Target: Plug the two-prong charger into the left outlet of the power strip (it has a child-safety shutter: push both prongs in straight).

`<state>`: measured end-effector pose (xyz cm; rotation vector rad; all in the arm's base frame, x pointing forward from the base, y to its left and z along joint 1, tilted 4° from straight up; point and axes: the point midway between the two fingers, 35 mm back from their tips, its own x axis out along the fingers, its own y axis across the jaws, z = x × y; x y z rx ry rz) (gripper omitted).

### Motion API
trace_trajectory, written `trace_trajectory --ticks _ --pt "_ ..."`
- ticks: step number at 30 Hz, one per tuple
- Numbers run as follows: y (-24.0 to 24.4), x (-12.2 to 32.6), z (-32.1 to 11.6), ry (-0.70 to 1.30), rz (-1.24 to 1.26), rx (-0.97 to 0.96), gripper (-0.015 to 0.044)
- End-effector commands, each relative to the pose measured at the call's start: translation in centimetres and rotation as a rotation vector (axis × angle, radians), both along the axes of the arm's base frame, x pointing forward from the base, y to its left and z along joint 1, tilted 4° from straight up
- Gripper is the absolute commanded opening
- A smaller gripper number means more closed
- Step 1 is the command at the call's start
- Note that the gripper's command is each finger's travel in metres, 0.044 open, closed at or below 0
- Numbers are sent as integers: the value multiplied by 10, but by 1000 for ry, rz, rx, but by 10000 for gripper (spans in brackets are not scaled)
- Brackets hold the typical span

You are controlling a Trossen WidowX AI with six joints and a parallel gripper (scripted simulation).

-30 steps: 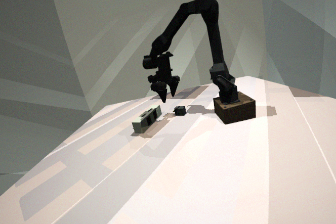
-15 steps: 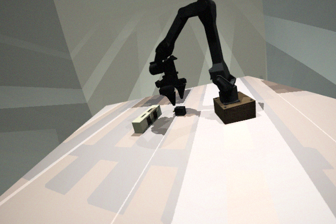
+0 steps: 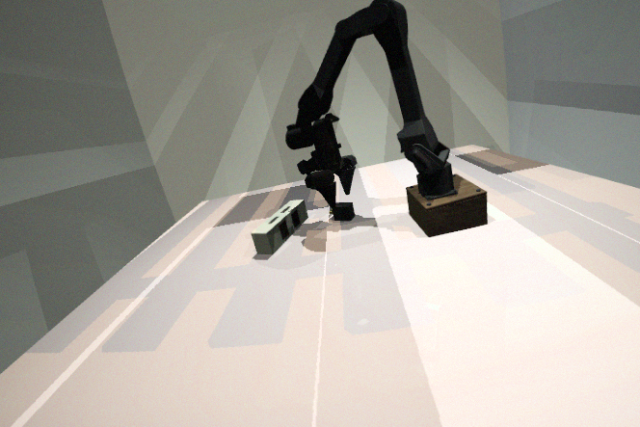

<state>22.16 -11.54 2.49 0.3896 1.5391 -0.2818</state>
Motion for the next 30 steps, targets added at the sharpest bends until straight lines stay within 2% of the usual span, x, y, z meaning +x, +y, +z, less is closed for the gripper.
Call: trace_trajectory --ticks 1,25,30 --pt "1 -1 -8 10 1 2 440" --pt "3 0 -43 10 1 2 440" --pt "2 1 -39 4 6 2 309"
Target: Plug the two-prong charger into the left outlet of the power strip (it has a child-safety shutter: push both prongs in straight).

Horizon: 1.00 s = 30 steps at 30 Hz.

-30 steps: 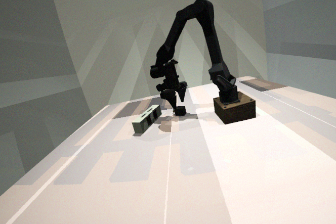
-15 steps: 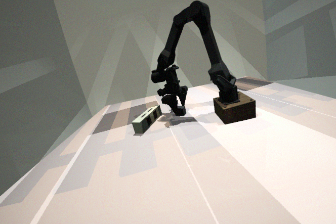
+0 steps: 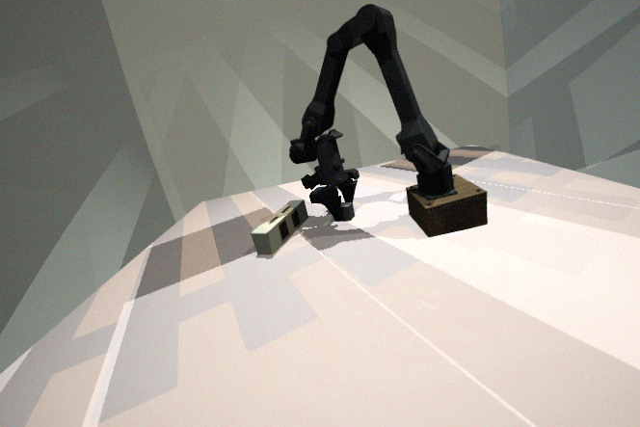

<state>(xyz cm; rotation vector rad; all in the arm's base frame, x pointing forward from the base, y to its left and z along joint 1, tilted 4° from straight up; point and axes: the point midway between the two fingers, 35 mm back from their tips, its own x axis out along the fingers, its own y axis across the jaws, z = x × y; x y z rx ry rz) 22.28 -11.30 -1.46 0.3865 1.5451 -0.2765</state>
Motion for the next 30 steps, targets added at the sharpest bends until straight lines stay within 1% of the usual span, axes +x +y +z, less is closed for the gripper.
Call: trace_trajectory --ticks 1,7,13,16,27,30 --pt "0 0 1 -1 0 0 282" --pt "0 0 1 -1 0 0 125" --pt "0 0 1 -1 0 0 85" --pt "0 0 5 0 0 0 6" --pt "-1 -5 51 5 -4 0 0" --pt "0 -5 54 5 -4 0 0"
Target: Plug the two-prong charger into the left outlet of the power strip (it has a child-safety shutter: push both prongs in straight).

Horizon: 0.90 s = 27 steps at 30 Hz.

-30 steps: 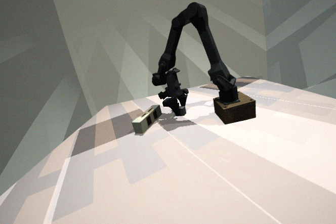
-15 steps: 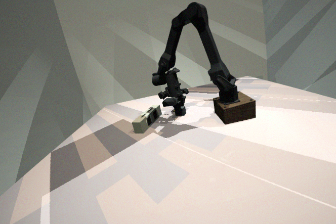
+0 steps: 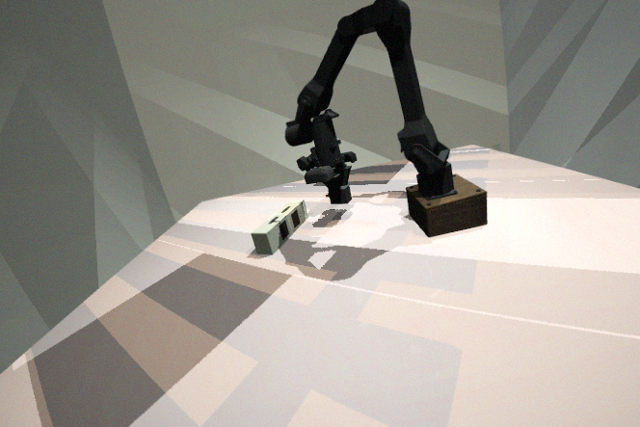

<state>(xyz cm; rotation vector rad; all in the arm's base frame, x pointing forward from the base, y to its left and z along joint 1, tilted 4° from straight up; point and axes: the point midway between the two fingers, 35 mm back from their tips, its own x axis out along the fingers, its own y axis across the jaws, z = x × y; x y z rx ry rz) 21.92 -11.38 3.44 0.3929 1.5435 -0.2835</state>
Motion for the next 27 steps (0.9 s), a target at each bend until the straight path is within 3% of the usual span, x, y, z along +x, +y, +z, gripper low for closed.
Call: trace_trajectory --ticks 1,27 --pt "1 -1 5 5 5 0 0" --pt "39 28 -9 -1 50 -2 0"
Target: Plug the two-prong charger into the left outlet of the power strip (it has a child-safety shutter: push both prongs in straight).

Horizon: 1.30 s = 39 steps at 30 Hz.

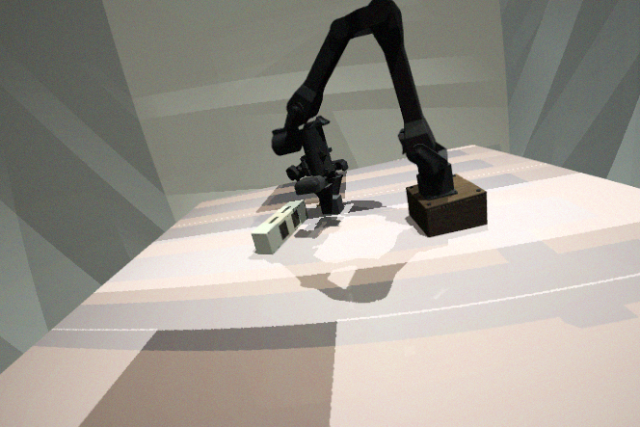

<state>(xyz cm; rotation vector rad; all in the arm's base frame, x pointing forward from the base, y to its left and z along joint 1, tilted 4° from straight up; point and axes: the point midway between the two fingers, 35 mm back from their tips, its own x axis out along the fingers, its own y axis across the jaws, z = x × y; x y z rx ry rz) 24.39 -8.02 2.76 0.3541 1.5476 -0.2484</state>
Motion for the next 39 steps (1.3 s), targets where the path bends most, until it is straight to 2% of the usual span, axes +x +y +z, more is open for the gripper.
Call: trace_trajectory --ticks 1,31,39 --pt "7 4 -3 1 5 0 0" --pt "62 29 -22 -6 59 2 0" --pt "62 35 -21 -7 60 2 0"
